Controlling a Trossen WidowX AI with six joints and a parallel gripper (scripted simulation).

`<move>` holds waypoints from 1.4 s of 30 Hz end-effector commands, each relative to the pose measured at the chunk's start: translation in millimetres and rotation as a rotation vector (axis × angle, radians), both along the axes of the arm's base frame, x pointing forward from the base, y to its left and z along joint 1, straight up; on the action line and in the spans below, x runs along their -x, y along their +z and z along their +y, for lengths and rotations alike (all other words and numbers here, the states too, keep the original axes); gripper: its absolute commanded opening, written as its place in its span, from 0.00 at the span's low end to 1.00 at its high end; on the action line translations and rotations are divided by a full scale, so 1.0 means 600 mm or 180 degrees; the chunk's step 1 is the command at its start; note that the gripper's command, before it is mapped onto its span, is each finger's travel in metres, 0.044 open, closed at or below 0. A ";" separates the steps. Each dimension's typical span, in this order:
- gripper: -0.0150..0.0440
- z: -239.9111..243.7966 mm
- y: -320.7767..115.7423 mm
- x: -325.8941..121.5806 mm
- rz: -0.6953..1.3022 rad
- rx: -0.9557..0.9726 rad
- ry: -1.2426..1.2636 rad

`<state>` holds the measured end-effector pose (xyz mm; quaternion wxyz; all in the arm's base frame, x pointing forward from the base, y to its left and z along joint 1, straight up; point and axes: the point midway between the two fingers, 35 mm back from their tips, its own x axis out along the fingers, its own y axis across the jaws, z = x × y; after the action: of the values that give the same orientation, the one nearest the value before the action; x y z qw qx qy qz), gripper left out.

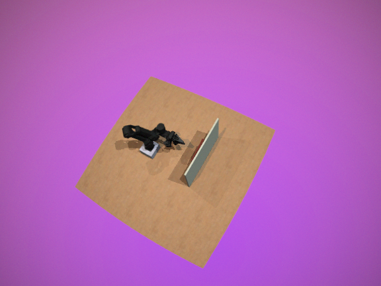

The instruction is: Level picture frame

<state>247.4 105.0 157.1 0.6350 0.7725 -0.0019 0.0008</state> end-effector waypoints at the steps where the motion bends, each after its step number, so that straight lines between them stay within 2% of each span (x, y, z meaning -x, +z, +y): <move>1: 0.69 -0.001 -0.002 -0.001 0.0000 0.0027 0.0006; 11: 0.69 0.000 -0.001 -0.008 -0.0001 0.0026 0.0006; 21: 0.69 -0.002 0.001 -0.132 -0.0021 0.0028 0.0006; 42: 0.69 -0.002 0.001 -0.141 -0.0022 0.0028 0.0006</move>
<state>328.5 103.1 154.7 0.6379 0.7701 -0.0014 0.0005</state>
